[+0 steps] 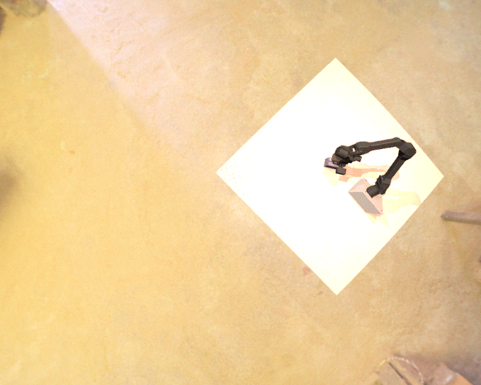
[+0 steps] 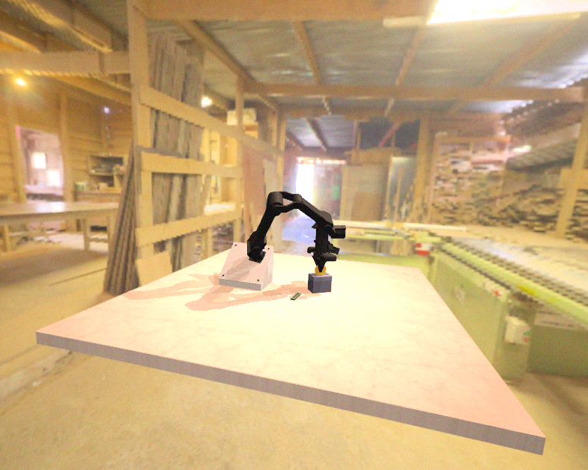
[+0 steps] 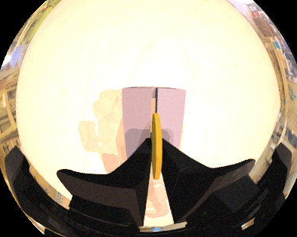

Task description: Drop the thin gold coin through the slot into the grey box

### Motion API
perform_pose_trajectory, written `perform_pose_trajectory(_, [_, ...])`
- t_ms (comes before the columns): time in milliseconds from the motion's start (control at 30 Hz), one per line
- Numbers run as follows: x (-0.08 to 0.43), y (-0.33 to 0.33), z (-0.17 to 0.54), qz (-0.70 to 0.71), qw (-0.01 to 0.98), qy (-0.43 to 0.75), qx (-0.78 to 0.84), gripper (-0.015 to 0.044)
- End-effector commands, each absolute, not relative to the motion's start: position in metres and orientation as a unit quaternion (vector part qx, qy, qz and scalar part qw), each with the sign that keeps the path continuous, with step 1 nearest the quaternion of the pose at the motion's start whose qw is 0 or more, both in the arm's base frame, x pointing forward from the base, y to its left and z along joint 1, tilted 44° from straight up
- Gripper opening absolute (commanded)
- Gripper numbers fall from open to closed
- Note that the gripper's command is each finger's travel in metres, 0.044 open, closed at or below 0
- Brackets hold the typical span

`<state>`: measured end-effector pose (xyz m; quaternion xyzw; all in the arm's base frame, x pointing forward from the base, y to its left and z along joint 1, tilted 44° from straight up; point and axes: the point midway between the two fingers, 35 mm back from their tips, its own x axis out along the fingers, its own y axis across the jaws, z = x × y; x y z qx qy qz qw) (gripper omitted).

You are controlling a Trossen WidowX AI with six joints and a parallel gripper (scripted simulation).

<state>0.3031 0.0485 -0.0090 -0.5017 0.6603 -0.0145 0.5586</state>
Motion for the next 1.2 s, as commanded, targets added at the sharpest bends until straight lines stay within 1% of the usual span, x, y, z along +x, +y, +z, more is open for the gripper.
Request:
perform_pose_trajectory(0, [0.303,0.049,-0.009,-0.015,0.559,0.660,-0.502,0.0105])
perform_pose_trajectory(67, [0.303,0.049,-0.009,-0.015,0.559,0.660,-0.502,0.0158])
perform_pose_trajectory(367, [0.303,0.049,-0.009,-0.015,0.559,0.660,-0.502,0.0161])
perform_pose_trajectory(633, [0.301,0.063,0.006,-0.014,0.559,0.660,-0.502,0.0371])
perform_pose_trajectory(700, [0.297,0.075,0.019,-0.014,0.556,0.661,-0.503,0.0423])
perform_pose_trajectory(733, [0.295,0.082,0.027,-0.015,0.555,0.661,-0.504,0.0440])
perform_pose_trajectory(1167, [0.293,0.088,0.034,-0.015,0.554,0.662,-0.505,0.0440])
